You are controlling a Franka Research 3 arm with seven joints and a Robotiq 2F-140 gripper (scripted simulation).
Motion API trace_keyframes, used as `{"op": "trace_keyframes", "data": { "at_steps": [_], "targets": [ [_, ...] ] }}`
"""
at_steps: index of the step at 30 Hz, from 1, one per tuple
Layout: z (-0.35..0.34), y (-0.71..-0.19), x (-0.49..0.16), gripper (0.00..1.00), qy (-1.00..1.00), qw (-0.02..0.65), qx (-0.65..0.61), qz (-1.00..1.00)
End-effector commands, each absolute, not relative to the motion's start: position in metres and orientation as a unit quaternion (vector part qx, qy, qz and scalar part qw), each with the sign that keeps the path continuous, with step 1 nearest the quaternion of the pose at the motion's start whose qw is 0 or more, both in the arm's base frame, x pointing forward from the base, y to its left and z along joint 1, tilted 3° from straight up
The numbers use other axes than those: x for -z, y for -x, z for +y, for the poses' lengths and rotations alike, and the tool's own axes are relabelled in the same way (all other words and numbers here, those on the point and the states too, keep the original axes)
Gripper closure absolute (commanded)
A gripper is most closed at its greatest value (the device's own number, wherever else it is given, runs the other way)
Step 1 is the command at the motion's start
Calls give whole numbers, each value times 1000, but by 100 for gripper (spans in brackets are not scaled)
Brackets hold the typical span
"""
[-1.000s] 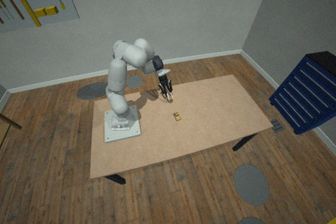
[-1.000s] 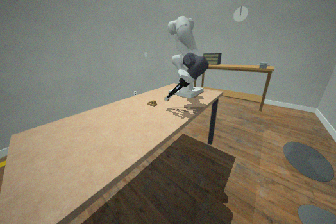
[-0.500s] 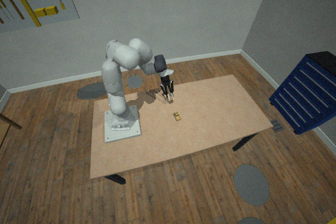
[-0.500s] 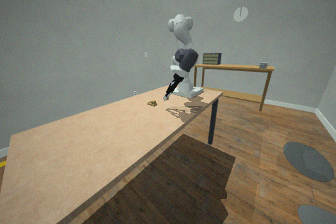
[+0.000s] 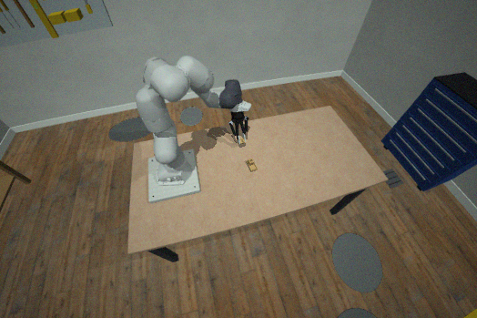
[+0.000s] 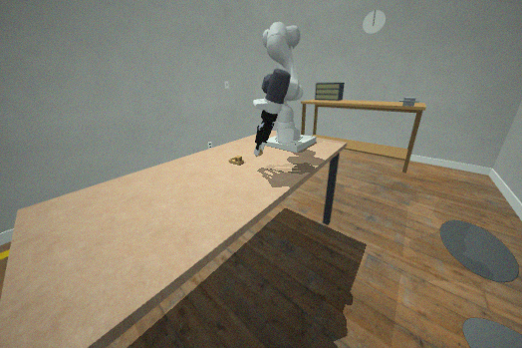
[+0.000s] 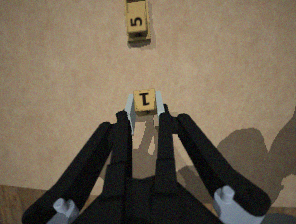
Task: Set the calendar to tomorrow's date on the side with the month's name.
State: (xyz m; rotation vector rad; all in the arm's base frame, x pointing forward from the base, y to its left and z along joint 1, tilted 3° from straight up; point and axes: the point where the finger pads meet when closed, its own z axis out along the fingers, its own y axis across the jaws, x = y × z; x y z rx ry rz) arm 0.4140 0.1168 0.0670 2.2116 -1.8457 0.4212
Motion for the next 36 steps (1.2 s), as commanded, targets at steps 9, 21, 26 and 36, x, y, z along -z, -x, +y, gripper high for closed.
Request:
{"op": "trace_keyframes", "data": {
  "at_steps": [9, 21, 26, 36],
  "targets": [
    [125, -415, -65, 83, -800, 60, -49, -596],
    [119, -421, -68, 83, -801, 19, -12, -599],
    [116, -419, -67, 83, -800, 1, 25, -599],
    [115, -420, -67, 83, -797, -38, 75, -598]
  ]
}}
